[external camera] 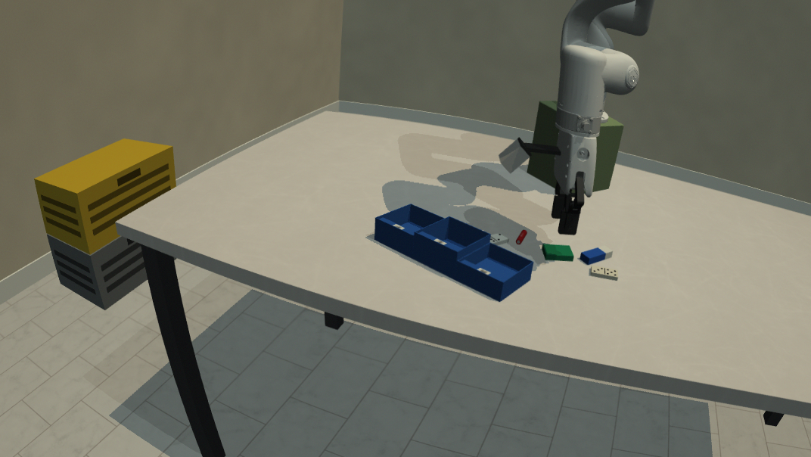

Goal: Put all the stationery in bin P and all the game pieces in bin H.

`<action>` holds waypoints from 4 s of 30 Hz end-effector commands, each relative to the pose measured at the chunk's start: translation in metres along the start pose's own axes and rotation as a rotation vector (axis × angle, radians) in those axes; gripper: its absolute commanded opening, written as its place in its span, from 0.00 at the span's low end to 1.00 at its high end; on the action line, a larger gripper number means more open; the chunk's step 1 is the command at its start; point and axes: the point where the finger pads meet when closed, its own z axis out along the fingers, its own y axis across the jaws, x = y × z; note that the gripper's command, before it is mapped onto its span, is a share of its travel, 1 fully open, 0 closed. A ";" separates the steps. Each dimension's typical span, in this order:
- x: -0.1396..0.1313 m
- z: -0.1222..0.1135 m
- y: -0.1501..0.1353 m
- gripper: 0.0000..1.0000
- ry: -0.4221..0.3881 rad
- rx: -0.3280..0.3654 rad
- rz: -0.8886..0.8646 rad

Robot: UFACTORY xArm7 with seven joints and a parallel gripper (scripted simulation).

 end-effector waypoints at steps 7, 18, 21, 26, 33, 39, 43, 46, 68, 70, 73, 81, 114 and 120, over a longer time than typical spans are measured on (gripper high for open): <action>0.002 0.039 -0.003 0.56 0.001 0.007 0.000; 0.002 0.044 -0.003 0.56 0.001 0.007 0.000; 0.002 0.048 -0.003 0.56 0.001 0.007 0.000; 0.001 0.051 -0.003 0.56 0.001 0.007 0.000; 0.001 0.051 -0.003 0.56 0.001 0.007 0.000; 0.001 0.051 -0.003 0.00 0.001 0.007 0.000; 0.001 0.051 -0.003 0.00 0.001 0.007 0.000; 0.001 0.051 -0.003 0.00 0.001 0.007 0.000; 0.001 0.051 -0.003 0.00 0.001 0.007 0.000; 0.001 0.047 -0.003 0.00 0.001 0.007 0.000; 0.001 0.037 -0.002 0.00 0.001 0.007 0.000; 0.001 0.014 -0.002 0.00 0.001 0.007 0.000; 0.013 -0.016 -0.001 0.00 0.001 0.007 0.000; 0.037 -0.016 0.002 0.00 0.001 0.007 0.000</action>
